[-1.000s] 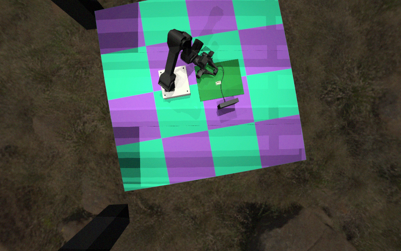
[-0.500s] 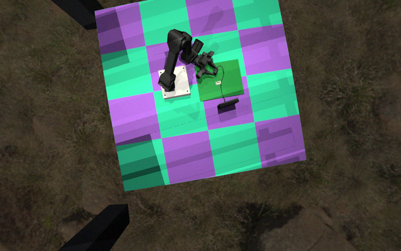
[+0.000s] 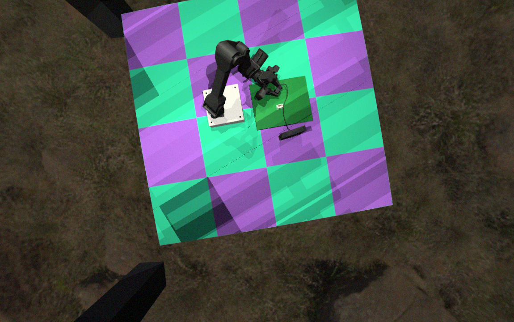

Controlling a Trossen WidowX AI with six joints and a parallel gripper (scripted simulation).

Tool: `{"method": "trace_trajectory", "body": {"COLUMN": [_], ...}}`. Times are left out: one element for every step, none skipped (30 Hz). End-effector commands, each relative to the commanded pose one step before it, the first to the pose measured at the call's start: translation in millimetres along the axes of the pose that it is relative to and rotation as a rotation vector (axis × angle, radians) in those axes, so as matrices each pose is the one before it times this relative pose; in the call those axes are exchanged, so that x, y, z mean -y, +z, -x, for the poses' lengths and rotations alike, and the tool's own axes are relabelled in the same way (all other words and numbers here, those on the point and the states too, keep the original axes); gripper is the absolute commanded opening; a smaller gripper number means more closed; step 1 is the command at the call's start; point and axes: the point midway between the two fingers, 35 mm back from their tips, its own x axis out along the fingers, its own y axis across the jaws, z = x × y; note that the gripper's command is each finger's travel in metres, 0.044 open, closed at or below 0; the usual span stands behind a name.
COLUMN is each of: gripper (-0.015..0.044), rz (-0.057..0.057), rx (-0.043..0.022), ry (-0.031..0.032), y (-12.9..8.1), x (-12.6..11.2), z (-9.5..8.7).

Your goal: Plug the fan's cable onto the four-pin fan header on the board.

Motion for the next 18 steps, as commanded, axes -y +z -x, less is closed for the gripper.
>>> {"method": "trace_trajectory", "body": {"gripper": [0.0205, 0.0205, 0.0205, 0.0205, 0.0205, 0.0205, 0.0205, 0.0205, 0.0205, 0.0205, 0.0205, 0.0205, 0.0205, 0.0205, 0.0205, 0.0205, 0.0205, 0.0205], "rz": [0.0129, 0.0043, 0.0042, 0.0041, 0.0040, 0.0039, 0.0038, 0.0036, 0.0035, 0.0034, 0.0033, 0.0032, 0.0031, 0.0030, 0.0029, 0.0028, 0.0027, 0.0026], "rx": [-0.04743, -0.01295, -0.01300, -0.01305, -0.01310, -0.01315, -0.01319, -0.01324, -0.01329, -0.01333, -0.01337, -0.01342, -0.01346, -0.01350, -0.01354, -0.01358, -0.01362, -0.01366], "ry": [0.00822, 0.00059, 0.00059, 0.00059, 0.00060, 0.00061, 0.00062, 0.00063, 0.00064, 0.00065, 0.00067, 0.00068, 0.00070, 0.00072, 0.00074, 0.00076, 0.00079, 0.00081], "y": [1.96, 0.22, 0.26, 0.30, 0.34, 0.38, 0.41, 0.45, 0.48, 0.52, 0.55, 0.58, 0.61, 0.64, 0.66, 0.69, 0.71, 0.73], "x": [-6.85, -0.98, -0.94, -0.90, -0.85, -0.81, -0.77, -0.73, -0.68, -0.64, -0.60, -0.55, -0.51, -0.47, -0.42, -0.38, -0.34, -0.30], "z": [-4.36, -1.19, -1.17, -1.13, -1.10, -1.07, -1.03, -1.00, -0.96, -0.92, -0.88, -0.84, -0.80, -0.75, -0.71, -0.66, -0.61, -0.56]}}
